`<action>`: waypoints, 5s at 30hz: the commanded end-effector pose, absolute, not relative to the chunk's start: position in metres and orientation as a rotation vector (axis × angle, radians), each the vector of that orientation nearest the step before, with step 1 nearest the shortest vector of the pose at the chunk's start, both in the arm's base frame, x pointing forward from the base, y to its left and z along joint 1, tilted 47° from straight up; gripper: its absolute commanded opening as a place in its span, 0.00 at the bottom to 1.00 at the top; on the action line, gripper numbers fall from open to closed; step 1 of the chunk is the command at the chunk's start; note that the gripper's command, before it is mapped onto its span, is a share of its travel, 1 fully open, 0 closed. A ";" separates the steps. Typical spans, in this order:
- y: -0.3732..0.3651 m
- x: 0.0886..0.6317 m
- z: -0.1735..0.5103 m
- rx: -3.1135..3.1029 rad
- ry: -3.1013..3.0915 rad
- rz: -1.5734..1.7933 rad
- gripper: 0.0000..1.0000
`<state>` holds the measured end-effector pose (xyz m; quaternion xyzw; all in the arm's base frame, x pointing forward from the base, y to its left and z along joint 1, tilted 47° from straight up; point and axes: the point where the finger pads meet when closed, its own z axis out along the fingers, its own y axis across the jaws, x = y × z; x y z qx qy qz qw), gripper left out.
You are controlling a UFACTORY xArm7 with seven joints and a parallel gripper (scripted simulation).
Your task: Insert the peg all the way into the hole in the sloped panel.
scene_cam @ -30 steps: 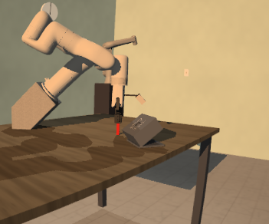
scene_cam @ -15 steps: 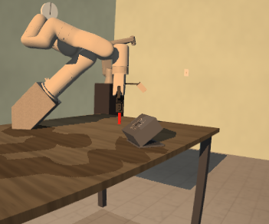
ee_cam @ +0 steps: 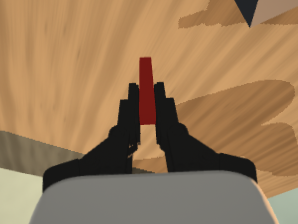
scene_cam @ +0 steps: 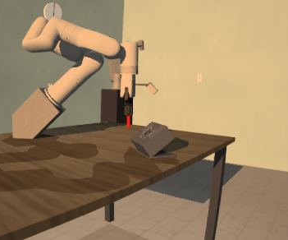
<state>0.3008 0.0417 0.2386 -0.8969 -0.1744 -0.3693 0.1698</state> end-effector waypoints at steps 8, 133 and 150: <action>0.037 0.303 0.242 -2.501 -0.319 -0.983 0.00; -0.088 0.345 0.270 -1.350 1.262 0.056 0.00; -0.116 0.350 0.267 -1.127 1.389 0.206 0.00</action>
